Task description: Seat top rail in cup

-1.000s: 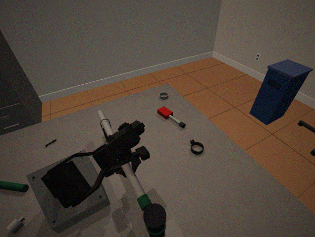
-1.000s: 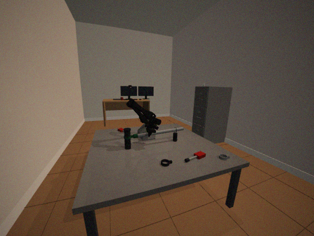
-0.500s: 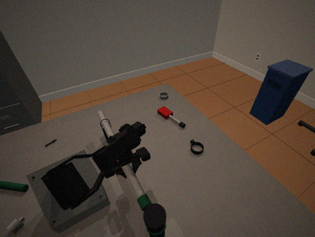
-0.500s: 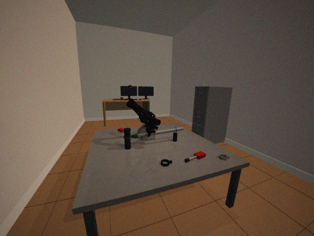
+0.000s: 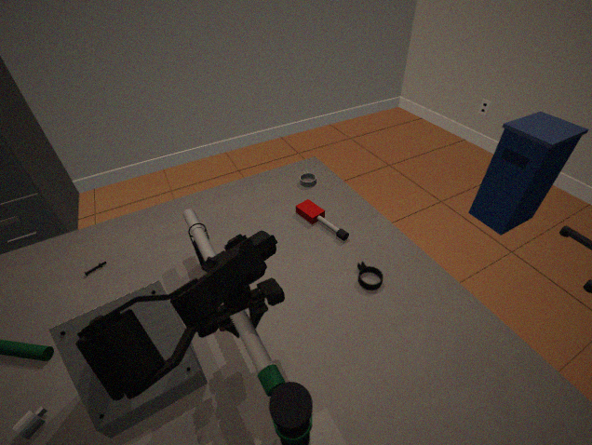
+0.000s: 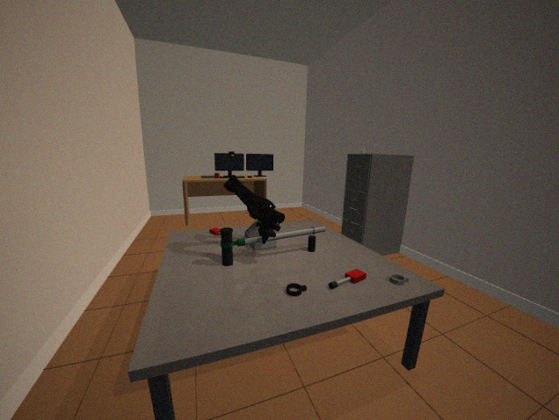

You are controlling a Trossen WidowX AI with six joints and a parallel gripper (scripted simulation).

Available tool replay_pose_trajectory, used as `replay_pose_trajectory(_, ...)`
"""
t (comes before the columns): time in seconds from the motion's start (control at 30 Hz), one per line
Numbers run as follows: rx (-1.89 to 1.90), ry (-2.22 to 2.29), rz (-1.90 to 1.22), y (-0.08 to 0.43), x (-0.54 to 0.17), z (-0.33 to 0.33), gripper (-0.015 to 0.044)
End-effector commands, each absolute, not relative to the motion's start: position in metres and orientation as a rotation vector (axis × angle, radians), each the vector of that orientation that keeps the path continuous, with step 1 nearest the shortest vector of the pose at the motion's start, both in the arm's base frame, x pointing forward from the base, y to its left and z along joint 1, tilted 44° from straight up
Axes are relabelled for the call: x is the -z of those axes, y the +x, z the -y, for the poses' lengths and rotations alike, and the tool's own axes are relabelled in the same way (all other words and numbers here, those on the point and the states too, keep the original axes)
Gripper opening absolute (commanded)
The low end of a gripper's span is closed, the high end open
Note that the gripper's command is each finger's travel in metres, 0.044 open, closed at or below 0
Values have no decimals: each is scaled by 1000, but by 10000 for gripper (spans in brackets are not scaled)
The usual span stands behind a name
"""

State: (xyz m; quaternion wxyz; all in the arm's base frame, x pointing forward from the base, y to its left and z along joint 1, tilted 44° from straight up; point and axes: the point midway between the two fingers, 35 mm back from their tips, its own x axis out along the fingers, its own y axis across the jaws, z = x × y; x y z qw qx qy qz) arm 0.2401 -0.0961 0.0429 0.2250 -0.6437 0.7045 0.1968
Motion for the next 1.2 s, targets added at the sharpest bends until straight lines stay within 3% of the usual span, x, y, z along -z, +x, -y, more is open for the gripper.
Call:
replay_pose_trajectory(0.0,-531,-1786,-1937,242,-48,98,0)
replay_pose_trajectory(1.17,-530,-1786,-1938,242,-61,109,0)
